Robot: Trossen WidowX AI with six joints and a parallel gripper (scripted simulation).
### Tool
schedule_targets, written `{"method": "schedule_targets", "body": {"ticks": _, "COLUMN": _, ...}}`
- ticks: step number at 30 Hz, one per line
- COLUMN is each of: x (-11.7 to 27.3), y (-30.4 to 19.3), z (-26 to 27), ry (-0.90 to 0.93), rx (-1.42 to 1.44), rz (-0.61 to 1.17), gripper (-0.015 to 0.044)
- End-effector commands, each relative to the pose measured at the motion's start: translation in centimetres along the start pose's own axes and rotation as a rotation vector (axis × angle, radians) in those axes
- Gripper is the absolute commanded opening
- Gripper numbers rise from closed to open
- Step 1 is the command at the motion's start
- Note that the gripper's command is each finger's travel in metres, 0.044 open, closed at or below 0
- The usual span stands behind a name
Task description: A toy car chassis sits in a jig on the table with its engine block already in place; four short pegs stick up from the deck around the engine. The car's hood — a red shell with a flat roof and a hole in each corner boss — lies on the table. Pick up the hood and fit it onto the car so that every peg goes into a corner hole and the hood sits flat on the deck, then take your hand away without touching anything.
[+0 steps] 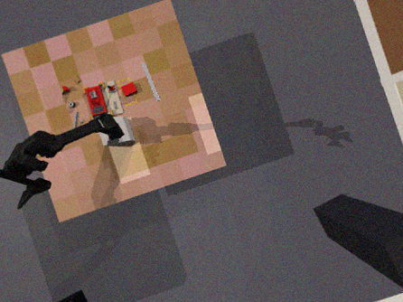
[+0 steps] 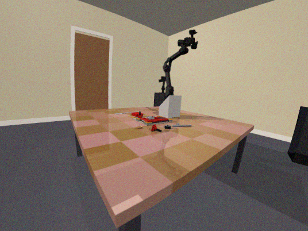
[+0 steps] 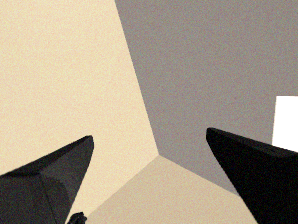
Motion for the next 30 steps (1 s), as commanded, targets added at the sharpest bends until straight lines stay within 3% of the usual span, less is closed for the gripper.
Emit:
{"method": "schedule_targets", "body": {"ticks": 1, "x": 2.1, "y": -0.5, "z": -2.3, "ry": -0.103, "rx": -0.053, "rz": 0.052, "gripper": 0.0440}}
{"method": "schedule_targets", "body": {"ticks": 30, "x": 22.0, "y": -2.3, "z": -14.3, "ry": -0.914, "rx": -0.345, "rz": 0.313, "gripper": 0.0440}}
Point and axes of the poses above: the point midway between the two fingers, 35 mm back from their tips, its own x axis back along the fingers, its own z axis across the jaws, y = z × x, the point moved 9 cm from there along x, back along the fingers, and after that the axes turned 10 degrees about -x, right-handed, at the moved point
